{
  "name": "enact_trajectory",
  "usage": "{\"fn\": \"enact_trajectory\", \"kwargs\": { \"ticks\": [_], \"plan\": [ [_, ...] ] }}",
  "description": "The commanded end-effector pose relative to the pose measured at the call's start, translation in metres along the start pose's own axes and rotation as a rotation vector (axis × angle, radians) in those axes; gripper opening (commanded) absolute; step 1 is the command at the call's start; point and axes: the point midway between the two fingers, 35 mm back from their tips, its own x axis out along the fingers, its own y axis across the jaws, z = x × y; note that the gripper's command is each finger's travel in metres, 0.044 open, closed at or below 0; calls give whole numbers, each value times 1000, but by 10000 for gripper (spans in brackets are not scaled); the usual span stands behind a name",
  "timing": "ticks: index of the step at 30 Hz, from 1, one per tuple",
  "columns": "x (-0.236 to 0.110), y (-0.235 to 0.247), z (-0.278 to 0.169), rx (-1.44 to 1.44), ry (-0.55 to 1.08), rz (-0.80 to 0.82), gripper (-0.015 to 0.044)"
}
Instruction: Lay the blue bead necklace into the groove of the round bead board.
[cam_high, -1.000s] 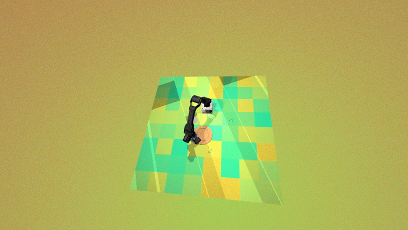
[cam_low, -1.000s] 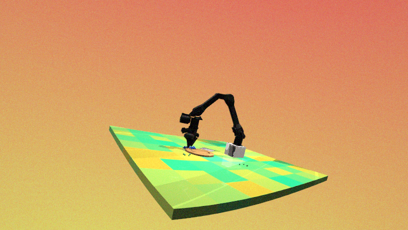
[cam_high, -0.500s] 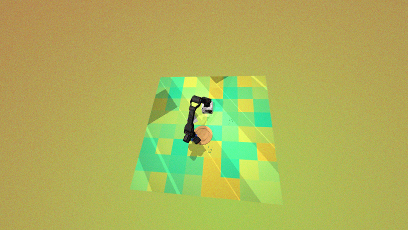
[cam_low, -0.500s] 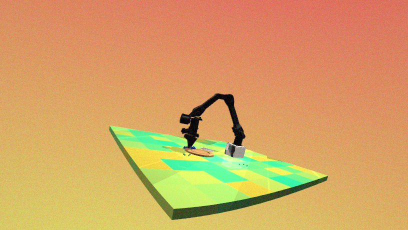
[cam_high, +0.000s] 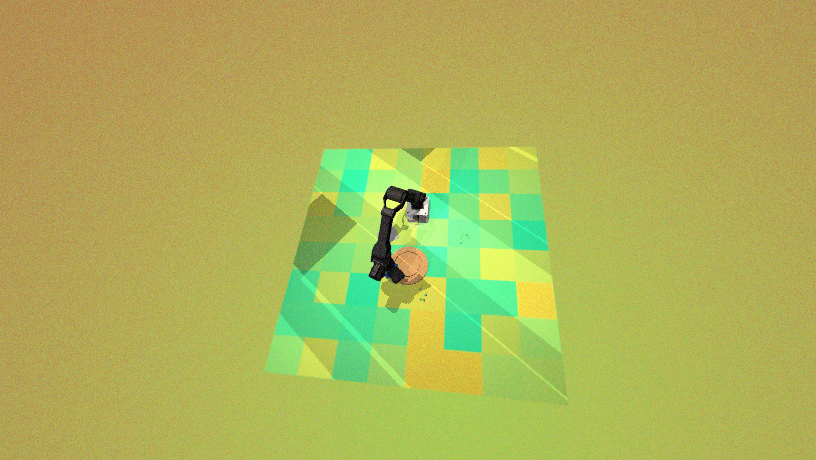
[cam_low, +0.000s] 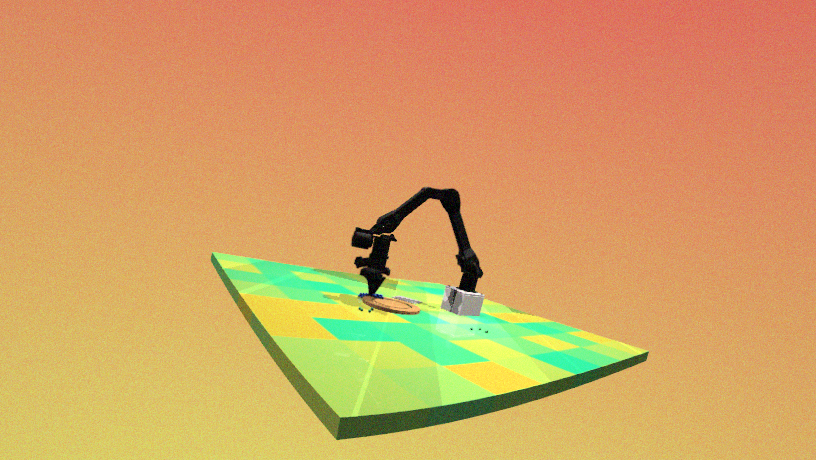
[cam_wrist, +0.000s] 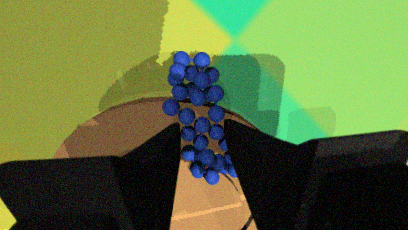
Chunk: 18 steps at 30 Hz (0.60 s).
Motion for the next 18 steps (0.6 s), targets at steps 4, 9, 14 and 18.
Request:
{"fn": "enact_trajectory", "kwargs": {
  "ticks": [4, 9, 14, 18],
  "plan": [
    [0, 0, 0, 0, -1, 1, 0],
    [0, 0, 0, 0, -1, 1, 0],
    [0, 0, 0, 0, -1, 1, 0],
    [-5, 0, 0, 1, -1, 1, 0]
  ]
}}
